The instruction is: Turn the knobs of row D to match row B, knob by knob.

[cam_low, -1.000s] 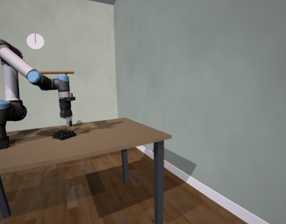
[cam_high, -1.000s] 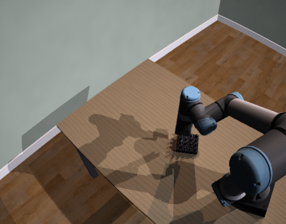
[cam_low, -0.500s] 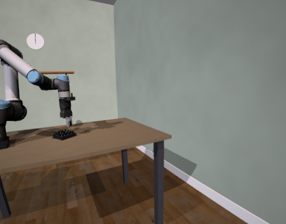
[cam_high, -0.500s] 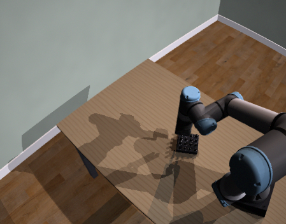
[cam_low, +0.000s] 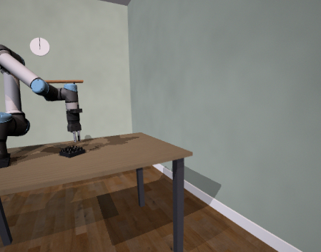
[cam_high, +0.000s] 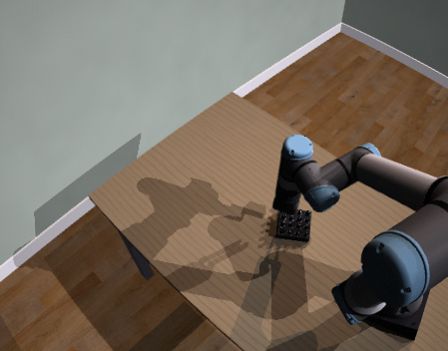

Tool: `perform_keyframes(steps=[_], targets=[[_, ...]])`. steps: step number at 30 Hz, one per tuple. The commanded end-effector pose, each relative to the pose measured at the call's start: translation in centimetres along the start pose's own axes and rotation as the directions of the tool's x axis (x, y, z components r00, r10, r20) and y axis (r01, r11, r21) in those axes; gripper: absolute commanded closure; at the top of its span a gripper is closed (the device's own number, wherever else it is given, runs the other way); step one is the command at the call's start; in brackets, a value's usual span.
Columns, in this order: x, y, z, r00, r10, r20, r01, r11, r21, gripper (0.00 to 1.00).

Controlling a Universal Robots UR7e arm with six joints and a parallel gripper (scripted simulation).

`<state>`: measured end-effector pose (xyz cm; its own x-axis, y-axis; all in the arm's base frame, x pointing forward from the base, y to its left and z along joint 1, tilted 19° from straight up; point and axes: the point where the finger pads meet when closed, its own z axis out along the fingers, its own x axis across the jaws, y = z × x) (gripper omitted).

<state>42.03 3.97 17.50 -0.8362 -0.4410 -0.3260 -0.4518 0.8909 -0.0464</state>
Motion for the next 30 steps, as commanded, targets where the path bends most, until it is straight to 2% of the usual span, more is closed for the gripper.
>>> perform_keyframes(steps=[1, 11, 13, 16, 28, 30], targets=[[0.1, 0.3, -0.2, 0.99, 0.141, 0.0, -0.141, 0.99, 0.003, 0.54], [0.5, 1.1, -0.6, 0.914, 0.406, 0.0, -0.406, 0.914, 0.003, 0.54], [0.5, 1.1, -0.6, 0.914, 0.406, 0.0, -0.406, 0.914, 0.003, 0.54], [0.6, 1.4, -0.7, 0.862, 0.508, 0.001, -0.508, 0.862, 0.003, 0.54], [0.8, 2.7, -1.2, 0.657, 0.754, 0.002, -0.754, 0.657, 0.003, 0.54], [0.8, 2.7, -1.2, 0.657, 0.754, 0.002, -0.754, 0.657, 0.003, 0.54]])
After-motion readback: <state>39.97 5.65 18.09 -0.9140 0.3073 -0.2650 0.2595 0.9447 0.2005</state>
